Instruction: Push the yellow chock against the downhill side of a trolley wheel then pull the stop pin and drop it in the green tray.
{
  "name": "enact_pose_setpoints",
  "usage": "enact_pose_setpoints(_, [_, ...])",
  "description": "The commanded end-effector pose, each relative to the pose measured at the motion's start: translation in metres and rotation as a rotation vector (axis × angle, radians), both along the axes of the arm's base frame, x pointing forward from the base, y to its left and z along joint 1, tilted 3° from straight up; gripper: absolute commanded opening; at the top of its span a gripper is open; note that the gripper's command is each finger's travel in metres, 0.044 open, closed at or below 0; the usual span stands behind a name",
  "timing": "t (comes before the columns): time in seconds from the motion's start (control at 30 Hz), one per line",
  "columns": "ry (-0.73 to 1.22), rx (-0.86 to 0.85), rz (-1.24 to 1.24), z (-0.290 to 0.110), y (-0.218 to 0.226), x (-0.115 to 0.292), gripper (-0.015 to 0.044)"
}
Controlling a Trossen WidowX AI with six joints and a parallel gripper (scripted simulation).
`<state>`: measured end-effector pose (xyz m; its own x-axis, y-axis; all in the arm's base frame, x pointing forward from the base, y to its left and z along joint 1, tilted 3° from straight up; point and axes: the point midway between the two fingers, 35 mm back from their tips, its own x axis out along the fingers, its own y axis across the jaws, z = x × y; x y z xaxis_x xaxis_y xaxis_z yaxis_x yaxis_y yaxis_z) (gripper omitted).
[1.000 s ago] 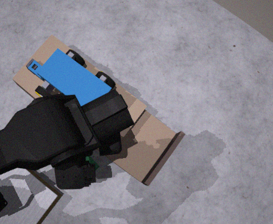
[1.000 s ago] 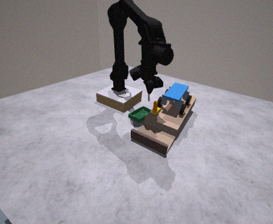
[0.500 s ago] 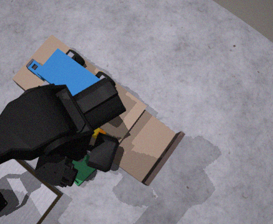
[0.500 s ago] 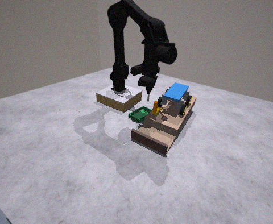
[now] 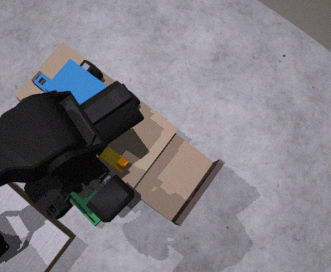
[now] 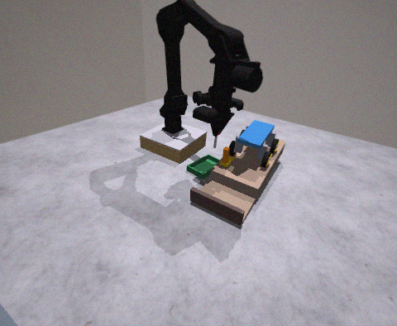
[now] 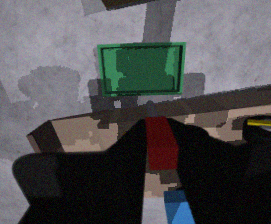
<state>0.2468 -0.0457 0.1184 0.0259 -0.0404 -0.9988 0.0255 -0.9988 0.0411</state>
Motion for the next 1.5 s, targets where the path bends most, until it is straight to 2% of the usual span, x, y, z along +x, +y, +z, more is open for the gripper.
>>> enact_pose_setpoints(0.0, [-0.002,-0.008,-0.035,0.001,0.0,0.0,0.0])
enact_pose_setpoints(0.47, [0.002,-0.008,-0.035,-0.02,-0.005,-0.024,0.0])
enact_pose_setpoints(0.63, [0.004,-0.024,-0.036,-0.022,-0.005,-0.024,0.0])
enact_pose_setpoints(0.9, [0.002,-0.174,-0.038,-0.045,-0.015,-0.021,0.0])
enact_pose_setpoints(1.43, [0.002,-0.183,-0.039,-0.083,-0.037,-0.023,0.0])
enact_pose_setpoints(1.47, [0.002,-0.183,-0.039,-0.083,-0.037,-0.023,0.0026])
